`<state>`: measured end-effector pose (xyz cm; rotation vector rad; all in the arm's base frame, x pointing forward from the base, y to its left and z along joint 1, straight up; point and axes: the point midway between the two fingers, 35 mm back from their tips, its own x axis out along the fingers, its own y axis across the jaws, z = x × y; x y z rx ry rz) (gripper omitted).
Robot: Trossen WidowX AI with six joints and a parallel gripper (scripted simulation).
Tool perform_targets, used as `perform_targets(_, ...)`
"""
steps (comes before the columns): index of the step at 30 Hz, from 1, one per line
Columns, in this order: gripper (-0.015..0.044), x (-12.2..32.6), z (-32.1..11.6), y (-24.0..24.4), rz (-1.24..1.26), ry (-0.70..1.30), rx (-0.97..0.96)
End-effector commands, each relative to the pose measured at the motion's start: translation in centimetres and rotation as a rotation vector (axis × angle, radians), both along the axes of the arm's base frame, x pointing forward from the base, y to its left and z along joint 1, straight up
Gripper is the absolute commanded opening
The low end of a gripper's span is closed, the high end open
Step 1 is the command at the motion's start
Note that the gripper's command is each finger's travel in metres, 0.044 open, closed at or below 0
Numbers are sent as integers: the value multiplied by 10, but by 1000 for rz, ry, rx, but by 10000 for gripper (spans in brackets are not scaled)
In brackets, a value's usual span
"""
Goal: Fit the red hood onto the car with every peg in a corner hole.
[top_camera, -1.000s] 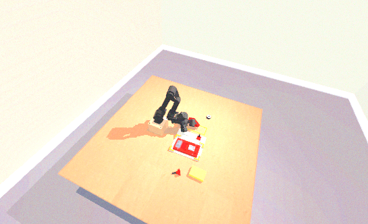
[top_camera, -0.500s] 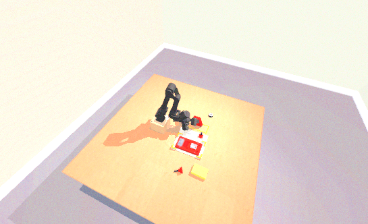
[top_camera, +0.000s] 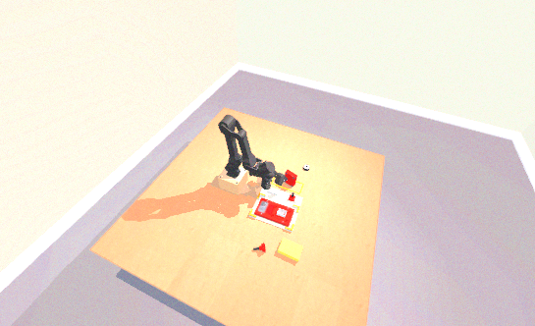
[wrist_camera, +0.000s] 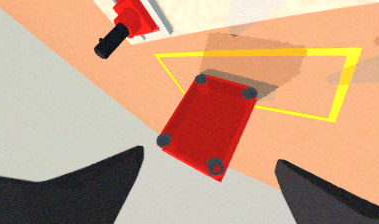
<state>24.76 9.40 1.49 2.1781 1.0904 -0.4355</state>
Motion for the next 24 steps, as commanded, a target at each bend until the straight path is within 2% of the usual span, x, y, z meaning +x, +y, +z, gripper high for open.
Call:
perform_targets(1, 440, -3, 12, -7, -35, 36, 43)
perform_targets(16, 440, -33, 45, -26, -164, 173, 193)
perform_targets(24, 440, -26, 36, -23, -136, 148, 155)
